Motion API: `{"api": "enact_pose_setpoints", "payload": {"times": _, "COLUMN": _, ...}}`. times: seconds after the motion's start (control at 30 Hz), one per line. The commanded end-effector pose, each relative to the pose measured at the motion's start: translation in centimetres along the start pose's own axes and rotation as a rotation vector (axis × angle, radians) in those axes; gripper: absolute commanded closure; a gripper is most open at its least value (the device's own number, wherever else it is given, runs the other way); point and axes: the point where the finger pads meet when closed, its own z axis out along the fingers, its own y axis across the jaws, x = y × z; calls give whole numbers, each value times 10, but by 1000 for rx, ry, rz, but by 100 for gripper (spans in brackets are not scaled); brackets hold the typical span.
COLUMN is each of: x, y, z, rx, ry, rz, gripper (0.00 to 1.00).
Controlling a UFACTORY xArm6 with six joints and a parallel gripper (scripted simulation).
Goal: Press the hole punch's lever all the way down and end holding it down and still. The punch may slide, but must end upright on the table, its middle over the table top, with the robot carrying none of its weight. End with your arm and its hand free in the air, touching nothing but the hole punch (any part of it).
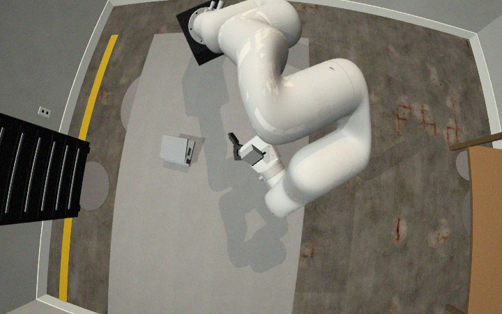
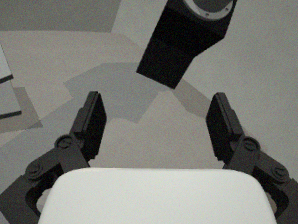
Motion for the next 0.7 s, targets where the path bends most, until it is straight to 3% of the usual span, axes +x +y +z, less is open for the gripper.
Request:
{"api": "enact_pose_setpoints", "payload": {"times": 0.0, "x": 0, "y": 0, "z": -1, "rx": 1, "ry": -2, "rz": 0, "gripper": 0}}
{"api": "enact_pose_setpoints", "payload": {"times": 0.67, "x": 1, "y": -2, "z": 0, "rx": -2, "ry": -16, "rz": 8, "gripper": 0}}
